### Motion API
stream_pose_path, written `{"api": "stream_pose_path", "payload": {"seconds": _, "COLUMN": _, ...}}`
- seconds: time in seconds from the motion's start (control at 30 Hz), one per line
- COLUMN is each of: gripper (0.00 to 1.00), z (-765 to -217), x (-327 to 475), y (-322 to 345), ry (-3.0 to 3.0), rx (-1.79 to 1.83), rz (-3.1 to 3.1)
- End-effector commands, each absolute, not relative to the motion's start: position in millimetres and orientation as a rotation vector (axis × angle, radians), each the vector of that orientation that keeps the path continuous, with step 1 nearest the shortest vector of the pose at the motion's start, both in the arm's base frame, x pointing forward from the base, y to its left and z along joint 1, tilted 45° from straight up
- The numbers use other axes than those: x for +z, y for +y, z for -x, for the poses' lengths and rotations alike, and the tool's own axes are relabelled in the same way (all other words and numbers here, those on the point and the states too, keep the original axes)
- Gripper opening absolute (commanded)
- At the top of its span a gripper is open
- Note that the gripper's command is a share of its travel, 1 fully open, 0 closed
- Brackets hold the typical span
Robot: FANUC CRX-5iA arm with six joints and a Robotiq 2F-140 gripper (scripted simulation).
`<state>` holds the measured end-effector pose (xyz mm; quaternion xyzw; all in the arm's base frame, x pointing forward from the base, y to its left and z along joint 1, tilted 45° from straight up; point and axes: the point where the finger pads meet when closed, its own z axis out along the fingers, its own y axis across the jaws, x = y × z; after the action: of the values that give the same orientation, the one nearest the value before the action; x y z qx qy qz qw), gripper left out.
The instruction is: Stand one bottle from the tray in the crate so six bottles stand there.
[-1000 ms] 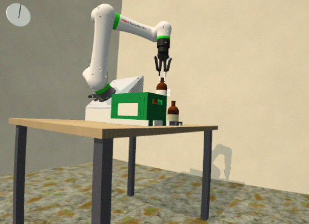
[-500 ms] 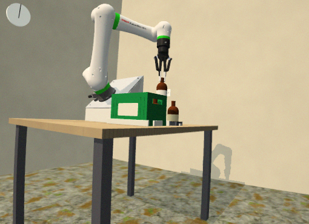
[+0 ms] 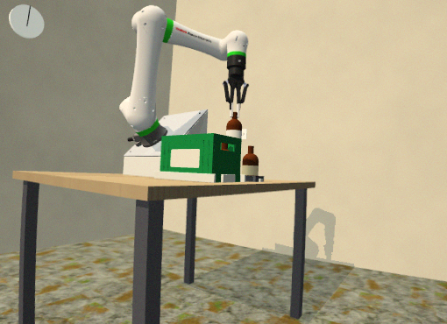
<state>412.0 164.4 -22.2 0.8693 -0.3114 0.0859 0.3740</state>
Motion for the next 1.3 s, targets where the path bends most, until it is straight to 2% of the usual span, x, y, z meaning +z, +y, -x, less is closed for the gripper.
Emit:
{"api": "stream_pose_path", "payload": {"seconds": 0.0, "gripper": 0.0, "z": -412.3, "x": -20.9, "y": 165.9, "ry": -0.797, "rx": 0.22, "rz": -2.227}}
{"api": "stream_pose_path", "payload": {"seconds": 1.27, "gripper": 0.0, "z": -413.9, "x": -7.3, "y": 179.5, "ry": -0.797, "rx": 0.22, "rz": -2.227}}
